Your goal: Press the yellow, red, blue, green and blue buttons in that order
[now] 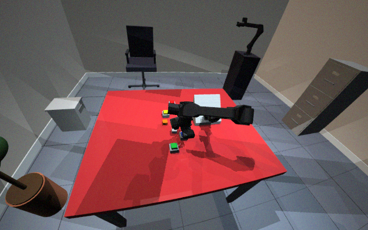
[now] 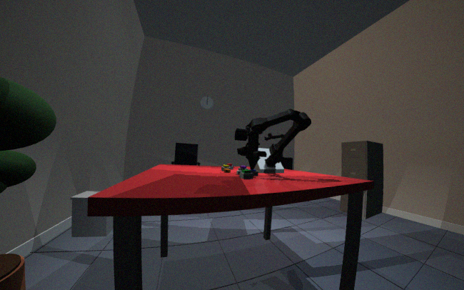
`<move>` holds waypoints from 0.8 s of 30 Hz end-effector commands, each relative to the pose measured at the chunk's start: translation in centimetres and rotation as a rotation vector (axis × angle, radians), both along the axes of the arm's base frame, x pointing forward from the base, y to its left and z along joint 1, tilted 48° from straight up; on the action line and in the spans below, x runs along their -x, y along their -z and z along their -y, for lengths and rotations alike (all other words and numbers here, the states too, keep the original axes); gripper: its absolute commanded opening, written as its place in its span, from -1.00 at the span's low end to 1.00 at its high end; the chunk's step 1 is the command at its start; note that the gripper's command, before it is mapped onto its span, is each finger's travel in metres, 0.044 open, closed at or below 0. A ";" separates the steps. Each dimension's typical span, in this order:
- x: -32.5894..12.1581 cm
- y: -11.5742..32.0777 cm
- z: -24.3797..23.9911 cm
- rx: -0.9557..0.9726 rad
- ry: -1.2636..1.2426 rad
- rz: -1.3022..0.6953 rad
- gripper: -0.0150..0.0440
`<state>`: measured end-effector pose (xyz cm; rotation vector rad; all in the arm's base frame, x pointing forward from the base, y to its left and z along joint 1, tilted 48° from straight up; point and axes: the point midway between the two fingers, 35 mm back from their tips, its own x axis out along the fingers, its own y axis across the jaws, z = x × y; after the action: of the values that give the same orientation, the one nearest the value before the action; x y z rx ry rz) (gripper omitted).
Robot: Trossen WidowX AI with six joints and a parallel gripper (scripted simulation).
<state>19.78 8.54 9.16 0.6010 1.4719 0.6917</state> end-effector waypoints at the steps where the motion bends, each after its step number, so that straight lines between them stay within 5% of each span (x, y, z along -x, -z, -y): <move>1: 0.1 0.0 -0.2 -0.005 0.000 -0.006 -0.42; 18: 0.0 -2.2 2.4 -0.004 0.000 -0.007 -0.42; 24: -2.2 -6.7 2.0 0.006 0.038 -0.028 0.11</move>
<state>20.87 6.31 13.54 0.6297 1.4911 0.6669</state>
